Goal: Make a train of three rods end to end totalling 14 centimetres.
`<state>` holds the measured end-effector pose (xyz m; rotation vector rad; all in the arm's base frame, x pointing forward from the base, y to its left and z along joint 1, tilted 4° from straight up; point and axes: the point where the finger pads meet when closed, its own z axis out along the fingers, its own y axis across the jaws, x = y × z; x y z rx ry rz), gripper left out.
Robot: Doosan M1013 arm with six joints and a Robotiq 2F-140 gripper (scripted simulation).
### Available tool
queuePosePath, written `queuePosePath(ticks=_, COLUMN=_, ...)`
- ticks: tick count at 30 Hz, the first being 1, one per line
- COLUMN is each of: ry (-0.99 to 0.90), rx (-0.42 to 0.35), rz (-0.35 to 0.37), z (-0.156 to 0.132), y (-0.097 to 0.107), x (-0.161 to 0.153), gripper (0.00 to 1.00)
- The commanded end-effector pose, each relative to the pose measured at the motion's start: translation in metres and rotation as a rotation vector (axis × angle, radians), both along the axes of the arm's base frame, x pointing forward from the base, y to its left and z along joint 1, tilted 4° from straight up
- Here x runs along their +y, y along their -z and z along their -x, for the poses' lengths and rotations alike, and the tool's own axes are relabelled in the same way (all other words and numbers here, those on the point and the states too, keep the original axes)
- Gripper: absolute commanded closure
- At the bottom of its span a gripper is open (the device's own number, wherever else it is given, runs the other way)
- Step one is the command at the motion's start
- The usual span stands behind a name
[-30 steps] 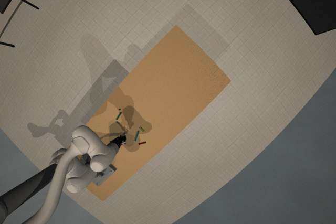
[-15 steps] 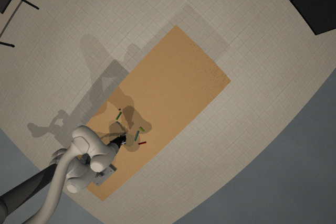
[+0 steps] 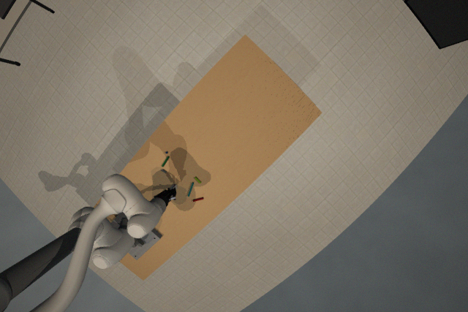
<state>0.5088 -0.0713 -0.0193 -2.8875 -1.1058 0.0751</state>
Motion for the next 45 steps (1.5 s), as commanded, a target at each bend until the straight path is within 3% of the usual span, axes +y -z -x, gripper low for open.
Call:
queuePosePath(ticks=1, ry=0.0, rx=0.0, rz=0.0, z=0.0001, y=0.0013, x=0.0001, gripper=0.97)
queuePosePath(ticks=45, ry=0.0, rx=0.0, rz=0.0, z=0.0001, y=0.0025, x=0.0001, gripper=0.95)
